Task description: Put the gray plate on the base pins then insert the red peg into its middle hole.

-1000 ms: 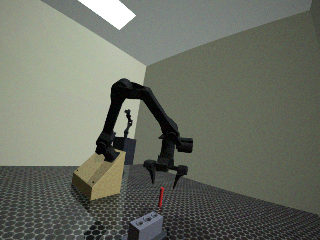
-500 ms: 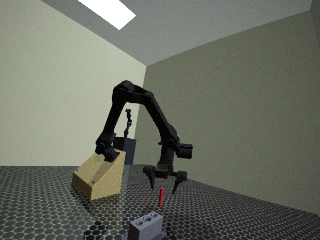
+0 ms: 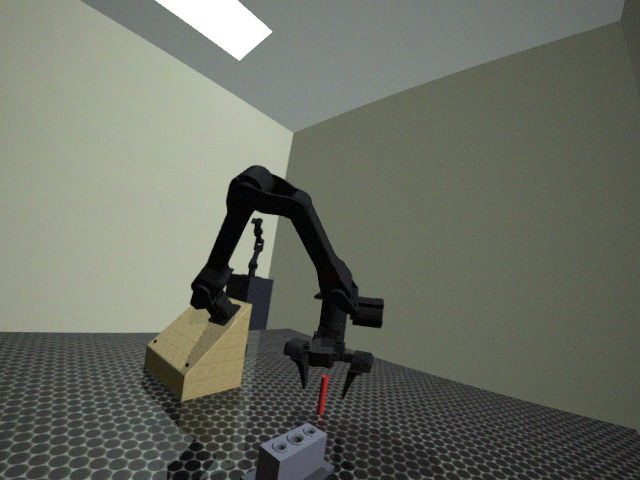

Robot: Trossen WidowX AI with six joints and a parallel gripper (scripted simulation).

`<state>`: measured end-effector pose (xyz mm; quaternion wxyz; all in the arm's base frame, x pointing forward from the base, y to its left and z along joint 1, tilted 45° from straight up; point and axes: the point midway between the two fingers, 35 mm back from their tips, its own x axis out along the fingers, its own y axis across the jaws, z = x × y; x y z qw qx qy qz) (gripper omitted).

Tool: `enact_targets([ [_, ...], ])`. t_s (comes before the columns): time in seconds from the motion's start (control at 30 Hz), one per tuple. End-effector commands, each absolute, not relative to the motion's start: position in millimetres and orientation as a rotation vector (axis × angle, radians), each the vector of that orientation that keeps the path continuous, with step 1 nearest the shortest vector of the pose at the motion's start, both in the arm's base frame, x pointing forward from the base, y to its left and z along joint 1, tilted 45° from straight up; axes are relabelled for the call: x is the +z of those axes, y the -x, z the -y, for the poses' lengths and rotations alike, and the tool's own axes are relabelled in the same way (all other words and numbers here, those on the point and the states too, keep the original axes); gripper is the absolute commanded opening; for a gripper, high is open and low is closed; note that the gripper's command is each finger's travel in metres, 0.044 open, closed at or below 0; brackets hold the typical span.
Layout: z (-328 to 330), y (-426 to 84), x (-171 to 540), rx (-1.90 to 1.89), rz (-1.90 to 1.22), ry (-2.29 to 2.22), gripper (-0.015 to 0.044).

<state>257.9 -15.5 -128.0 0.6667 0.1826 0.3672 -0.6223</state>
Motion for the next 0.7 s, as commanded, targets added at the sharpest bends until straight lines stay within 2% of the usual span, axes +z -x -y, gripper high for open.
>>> enact_targets([
  [0.0, 17.4, -256.6, -128.8, -1.404, -0.83, -0.4, 0.0309],
  [0.33, 17.4, -256.6, -128.8, -1.404, -0.83, -0.4, 0.0046],
  [0.57, 17.4, -256.6, -128.8, -1.404, -0.83, -0.4, 0.0],
  [0.67, 17.1, -256.7, -128.5, -1.404, -0.83, -0.4, 0.0],
])
